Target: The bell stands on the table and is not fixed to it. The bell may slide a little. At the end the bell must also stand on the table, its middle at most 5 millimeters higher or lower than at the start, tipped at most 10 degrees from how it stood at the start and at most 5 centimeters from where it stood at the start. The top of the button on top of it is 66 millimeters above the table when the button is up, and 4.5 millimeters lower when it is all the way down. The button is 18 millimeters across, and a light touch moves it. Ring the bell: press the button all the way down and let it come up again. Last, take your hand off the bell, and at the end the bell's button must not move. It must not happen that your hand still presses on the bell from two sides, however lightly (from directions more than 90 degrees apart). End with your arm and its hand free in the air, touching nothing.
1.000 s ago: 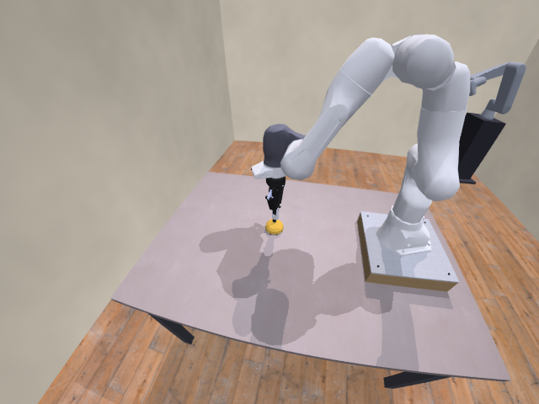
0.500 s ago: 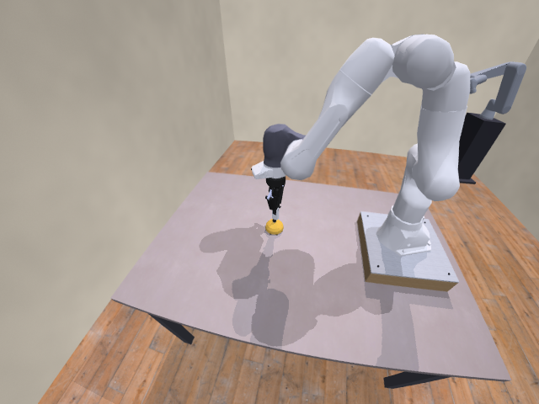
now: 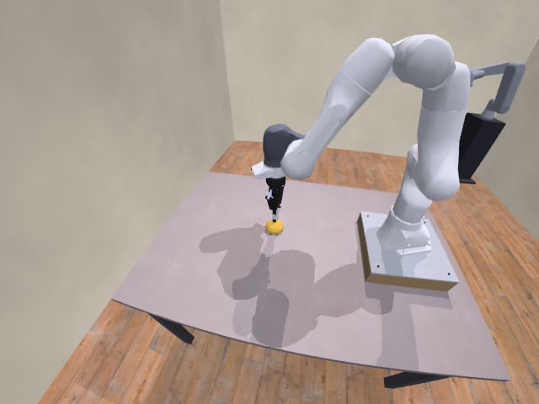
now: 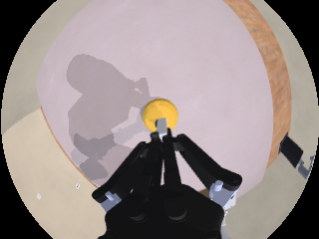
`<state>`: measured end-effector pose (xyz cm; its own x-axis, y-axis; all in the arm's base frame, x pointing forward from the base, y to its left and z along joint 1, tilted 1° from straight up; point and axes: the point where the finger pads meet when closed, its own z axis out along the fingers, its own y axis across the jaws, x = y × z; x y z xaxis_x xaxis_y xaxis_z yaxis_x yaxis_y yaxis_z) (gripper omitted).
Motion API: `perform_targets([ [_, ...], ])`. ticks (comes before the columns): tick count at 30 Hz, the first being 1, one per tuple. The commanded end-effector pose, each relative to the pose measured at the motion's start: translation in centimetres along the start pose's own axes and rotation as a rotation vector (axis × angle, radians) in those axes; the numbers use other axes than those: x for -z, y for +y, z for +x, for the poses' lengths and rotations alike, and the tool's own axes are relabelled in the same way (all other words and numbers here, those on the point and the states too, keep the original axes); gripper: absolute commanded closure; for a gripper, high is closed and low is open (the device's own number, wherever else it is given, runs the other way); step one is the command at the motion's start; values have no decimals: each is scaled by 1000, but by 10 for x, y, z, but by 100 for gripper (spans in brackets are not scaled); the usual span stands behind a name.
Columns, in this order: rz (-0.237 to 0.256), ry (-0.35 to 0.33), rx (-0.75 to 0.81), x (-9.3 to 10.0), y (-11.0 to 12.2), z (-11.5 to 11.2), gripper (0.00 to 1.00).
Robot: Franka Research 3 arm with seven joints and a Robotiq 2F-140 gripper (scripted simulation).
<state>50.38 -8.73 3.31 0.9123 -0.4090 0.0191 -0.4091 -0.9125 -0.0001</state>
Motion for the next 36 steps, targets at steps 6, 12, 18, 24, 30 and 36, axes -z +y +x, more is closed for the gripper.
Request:
perform_targets([
  [6, -2, 0, 2, -1, 1, 0, 100],
  [12, -2, 0, 2, 5, 1, 0, 100],
  [18, -2, 0, 2, 18, 1, 0, 100],
  [24, -2, 0, 2, 29, 1, 0, 100],
  [30, -2, 0, 2, 47, 1, 0, 100],
  [36, -2, 0, 2, 60, 1, 0, 100],
])
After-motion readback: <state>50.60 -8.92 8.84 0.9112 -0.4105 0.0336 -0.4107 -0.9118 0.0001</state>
